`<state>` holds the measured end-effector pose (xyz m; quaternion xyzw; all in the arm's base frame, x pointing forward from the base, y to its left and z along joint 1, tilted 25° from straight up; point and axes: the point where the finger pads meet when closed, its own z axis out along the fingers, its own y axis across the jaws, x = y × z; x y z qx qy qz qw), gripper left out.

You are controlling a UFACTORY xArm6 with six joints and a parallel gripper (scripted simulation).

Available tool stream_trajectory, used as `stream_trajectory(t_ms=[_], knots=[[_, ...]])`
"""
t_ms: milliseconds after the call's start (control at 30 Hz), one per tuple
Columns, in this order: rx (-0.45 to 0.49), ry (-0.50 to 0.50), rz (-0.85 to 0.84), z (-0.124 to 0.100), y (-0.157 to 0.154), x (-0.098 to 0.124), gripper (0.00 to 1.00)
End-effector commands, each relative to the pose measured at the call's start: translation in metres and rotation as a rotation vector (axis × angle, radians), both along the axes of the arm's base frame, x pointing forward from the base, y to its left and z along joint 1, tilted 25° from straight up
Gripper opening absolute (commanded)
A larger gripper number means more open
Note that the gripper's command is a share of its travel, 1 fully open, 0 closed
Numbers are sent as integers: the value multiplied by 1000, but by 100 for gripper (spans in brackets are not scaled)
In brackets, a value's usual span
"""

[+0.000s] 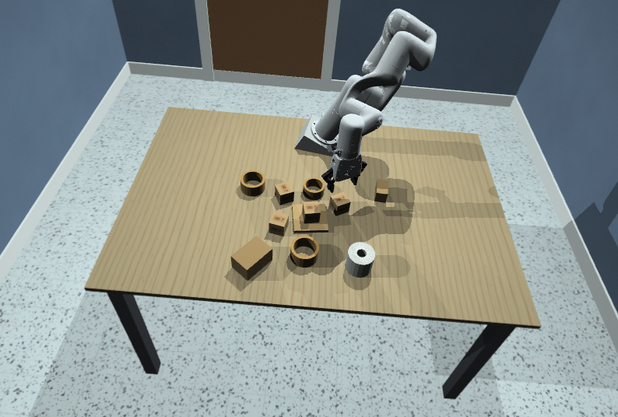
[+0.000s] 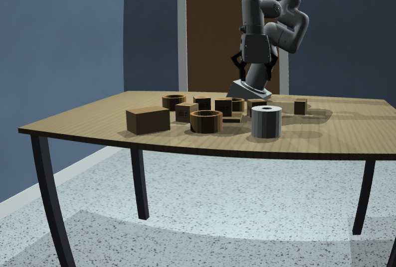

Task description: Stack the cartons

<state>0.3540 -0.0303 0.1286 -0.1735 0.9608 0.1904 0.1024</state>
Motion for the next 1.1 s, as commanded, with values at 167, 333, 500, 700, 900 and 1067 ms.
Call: stream_trajectory(t_ms=[167, 333, 500, 700, 900, 1067], knots=[[-4, -6, 1, 4, 1, -1, 100], [-3, -6, 1, 3, 1, -1, 100], [-3, -6, 1, 2, 2, 0, 100], [-3, -7, 1, 1, 3, 0, 100], [-2, -7, 1, -2, 4, 1, 100], [-1, -8, 2, -6, 6, 2, 100]])
